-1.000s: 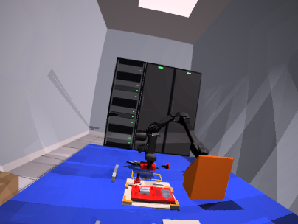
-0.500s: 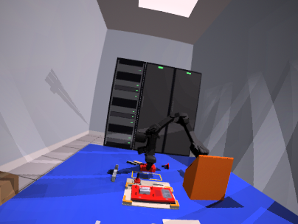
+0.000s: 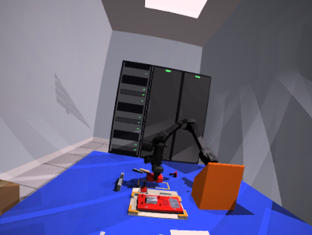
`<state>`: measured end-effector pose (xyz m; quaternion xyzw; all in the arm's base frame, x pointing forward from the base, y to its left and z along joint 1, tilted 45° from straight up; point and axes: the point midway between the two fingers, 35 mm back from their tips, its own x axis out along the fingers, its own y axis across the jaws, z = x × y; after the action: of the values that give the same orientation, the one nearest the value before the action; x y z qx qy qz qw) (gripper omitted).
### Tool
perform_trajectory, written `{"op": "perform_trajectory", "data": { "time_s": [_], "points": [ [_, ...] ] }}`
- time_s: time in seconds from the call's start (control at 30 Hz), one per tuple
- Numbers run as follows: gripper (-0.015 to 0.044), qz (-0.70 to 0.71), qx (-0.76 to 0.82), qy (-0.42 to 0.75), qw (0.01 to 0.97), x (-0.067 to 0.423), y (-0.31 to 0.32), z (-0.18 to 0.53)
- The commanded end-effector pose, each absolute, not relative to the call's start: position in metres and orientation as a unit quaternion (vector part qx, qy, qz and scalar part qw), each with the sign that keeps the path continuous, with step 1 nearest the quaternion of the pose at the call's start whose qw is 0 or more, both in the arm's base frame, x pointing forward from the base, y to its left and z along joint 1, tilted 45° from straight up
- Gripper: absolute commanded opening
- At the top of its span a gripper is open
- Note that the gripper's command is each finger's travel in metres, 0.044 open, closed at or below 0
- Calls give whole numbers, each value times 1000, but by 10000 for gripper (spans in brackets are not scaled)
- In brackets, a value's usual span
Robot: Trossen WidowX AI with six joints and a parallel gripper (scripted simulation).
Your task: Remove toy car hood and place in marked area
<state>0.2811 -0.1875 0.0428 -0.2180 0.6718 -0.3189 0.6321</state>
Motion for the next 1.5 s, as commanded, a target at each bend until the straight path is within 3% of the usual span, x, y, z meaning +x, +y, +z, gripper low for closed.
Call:
{"op": "perform_trajectory", "data": {
  "time_s": [0.0, 1.47],
  "points": [
    [0, -316, -220, 673, 632, 280, -189, 40],
    [0, -316, -221, 673, 631, 277, -205, 24]
  ]
}}
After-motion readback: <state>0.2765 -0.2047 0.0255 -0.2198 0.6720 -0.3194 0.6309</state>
